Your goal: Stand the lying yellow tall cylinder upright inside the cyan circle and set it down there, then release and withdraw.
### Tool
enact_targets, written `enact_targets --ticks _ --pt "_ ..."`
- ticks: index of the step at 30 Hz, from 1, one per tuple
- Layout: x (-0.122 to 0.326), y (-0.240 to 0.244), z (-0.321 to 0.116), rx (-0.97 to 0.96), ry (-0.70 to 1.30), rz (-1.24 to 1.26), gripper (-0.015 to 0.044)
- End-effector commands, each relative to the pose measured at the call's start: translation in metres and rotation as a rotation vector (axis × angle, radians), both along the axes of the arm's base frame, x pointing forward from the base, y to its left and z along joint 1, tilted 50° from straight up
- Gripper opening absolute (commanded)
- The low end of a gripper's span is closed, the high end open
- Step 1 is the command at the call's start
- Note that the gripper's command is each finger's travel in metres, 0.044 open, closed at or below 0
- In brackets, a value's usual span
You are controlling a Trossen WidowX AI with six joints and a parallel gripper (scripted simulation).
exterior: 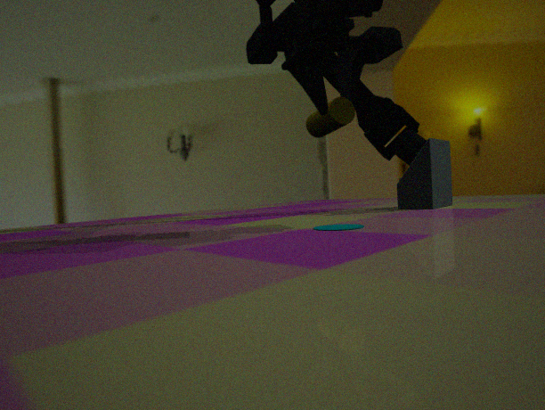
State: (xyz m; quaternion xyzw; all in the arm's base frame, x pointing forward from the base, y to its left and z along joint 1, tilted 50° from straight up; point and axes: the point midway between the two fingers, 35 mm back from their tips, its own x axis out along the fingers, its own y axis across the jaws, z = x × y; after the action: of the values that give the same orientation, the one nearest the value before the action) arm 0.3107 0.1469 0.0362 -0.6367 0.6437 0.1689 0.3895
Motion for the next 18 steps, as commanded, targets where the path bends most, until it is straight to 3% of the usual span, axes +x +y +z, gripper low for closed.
enact_targets --ticks 1,18 --pt "-0.0014 -0.0002 -0.0006 0.029 0.012 -0.003 0.0105" --pt "-0.0047 -0.0067 -0.0080 0.143 0.056 -0.035 0.0105"
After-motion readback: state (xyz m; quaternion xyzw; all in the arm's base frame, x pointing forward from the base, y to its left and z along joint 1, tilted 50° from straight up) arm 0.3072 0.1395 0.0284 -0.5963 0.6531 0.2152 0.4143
